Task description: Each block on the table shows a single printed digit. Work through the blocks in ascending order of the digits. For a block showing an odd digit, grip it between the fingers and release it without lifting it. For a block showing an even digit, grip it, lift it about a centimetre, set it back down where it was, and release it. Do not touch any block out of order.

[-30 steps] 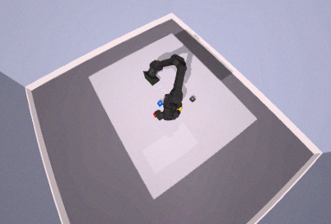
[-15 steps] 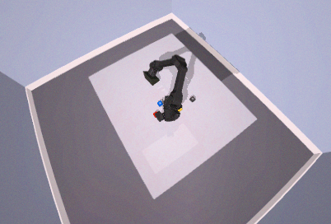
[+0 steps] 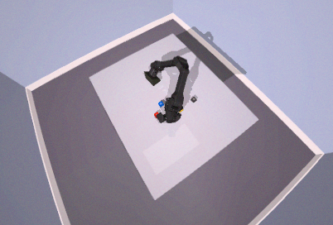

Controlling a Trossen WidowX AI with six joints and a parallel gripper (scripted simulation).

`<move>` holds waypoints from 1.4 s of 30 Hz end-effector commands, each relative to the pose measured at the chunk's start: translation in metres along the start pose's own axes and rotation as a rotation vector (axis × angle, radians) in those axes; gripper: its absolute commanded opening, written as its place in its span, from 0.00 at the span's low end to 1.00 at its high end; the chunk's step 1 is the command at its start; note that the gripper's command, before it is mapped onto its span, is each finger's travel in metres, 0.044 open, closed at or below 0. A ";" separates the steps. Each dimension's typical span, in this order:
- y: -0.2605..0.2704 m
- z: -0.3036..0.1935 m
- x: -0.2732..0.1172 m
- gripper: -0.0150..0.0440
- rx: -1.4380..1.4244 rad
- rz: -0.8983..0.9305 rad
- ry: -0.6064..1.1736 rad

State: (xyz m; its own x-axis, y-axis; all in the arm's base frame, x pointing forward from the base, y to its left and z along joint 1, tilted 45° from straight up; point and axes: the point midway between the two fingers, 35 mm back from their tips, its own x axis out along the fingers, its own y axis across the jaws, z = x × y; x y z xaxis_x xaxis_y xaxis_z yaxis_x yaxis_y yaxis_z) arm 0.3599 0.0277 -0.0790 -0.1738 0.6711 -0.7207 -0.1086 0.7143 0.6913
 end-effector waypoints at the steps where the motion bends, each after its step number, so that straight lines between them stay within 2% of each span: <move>1: 0.001 0.000 0.002 0.75 0.005 0.006 -0.002; 8: 0.001 0.000 0.002 0.46 0.005 0.006 -0.002; 42: 0.000 0.000 -0.013 0.46 0.005 0.005 -0.001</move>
State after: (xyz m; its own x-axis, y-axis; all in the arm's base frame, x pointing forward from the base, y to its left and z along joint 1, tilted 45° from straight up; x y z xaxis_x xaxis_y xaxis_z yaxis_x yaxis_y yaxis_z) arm 0.3620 0.0201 -0.0700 -0.1698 0.6778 -0.7154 -0.0996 0.7104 0.6967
